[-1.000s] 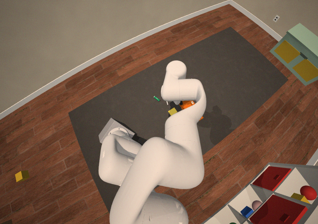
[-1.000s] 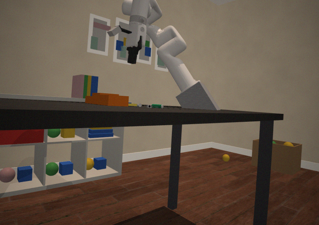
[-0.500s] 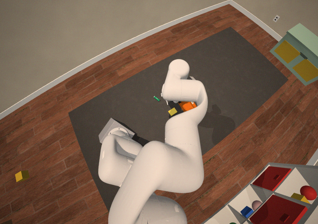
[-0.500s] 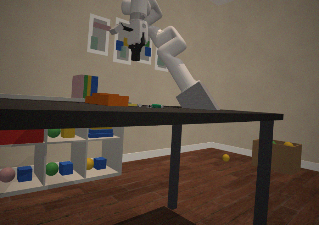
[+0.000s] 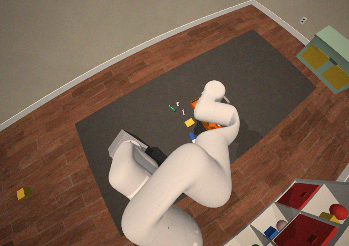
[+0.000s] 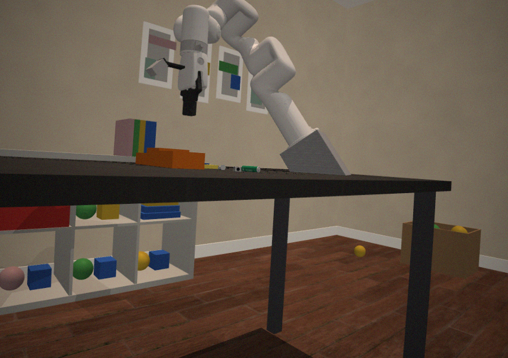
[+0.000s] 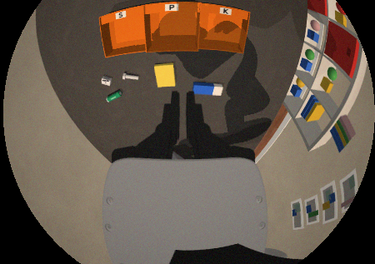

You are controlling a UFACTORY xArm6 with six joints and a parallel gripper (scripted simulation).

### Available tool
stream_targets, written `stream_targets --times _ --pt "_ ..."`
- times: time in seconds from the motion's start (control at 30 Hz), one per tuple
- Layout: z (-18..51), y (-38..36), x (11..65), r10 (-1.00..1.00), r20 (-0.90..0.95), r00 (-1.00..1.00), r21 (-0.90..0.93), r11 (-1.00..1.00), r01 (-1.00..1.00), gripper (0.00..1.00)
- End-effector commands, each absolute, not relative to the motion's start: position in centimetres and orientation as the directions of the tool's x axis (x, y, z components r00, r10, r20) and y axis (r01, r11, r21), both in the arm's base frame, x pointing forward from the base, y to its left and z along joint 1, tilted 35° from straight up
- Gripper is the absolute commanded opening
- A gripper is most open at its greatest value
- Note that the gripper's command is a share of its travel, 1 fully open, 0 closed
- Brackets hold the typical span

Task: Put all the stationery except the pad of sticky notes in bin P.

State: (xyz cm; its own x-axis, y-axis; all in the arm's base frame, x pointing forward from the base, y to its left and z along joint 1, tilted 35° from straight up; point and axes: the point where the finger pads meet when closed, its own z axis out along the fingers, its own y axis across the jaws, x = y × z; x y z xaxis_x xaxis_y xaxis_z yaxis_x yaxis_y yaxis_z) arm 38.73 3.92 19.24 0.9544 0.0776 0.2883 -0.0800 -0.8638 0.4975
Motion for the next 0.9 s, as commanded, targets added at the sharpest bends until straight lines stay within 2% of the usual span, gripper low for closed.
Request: stream_targets --times 0.0,0.33,0.87 --pt "19.0 1.8 41.3 0.079 0.292 0.953 0.492 -0.867 -0.078 0.07" --pt "18.6 -4.3 46.7 0.08 0.292 0.953 0.493 -0.867 -0.079 0.07" --pt "16.8 -5.3 47.3 0.08 0.292 0.953 0.493 -0.866 -0.079 0.07"
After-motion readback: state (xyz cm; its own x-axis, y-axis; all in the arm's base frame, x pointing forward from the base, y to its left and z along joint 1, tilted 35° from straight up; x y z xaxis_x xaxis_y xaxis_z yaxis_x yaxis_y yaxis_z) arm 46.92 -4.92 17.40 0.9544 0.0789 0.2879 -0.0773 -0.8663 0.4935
